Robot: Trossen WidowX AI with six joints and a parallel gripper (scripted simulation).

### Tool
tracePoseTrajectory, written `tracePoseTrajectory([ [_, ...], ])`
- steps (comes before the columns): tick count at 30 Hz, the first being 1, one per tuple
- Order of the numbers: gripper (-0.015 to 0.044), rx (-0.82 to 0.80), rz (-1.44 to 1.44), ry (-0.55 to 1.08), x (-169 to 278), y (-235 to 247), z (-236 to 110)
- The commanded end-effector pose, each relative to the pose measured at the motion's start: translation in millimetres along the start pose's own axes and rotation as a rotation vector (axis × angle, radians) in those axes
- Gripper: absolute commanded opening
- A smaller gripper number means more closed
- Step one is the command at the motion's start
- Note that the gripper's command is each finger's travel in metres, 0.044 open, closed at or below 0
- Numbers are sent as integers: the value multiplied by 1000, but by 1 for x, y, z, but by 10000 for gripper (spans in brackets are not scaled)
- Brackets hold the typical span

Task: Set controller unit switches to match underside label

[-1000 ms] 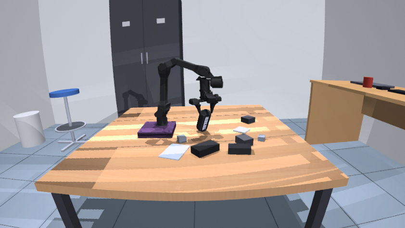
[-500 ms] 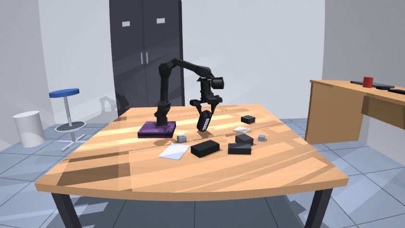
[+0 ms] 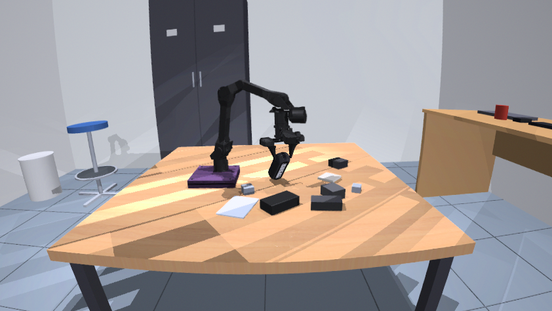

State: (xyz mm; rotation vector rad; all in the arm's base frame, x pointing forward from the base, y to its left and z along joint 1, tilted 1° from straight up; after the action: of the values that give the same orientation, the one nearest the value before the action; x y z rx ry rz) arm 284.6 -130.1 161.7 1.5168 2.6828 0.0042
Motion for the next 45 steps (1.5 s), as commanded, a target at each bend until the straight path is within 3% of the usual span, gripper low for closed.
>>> tracePoseTrajectory([
  [1,338,10,-7,18,-2,0,8],
  [45,338,11,-7,16,-27,-5,29],
])
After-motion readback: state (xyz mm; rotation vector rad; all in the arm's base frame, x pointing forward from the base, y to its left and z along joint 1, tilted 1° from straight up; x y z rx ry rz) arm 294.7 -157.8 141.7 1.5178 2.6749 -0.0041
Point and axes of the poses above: the point midway between the two fingers, 35 mm back from their tips, its own z axis out along the fingers, its own y axis across the jaws, x = y × z, the point moved 4 cm from there along -z, back along the fingers, and after that the axes turned 12 degrees about -z, right-handed, at the moved point
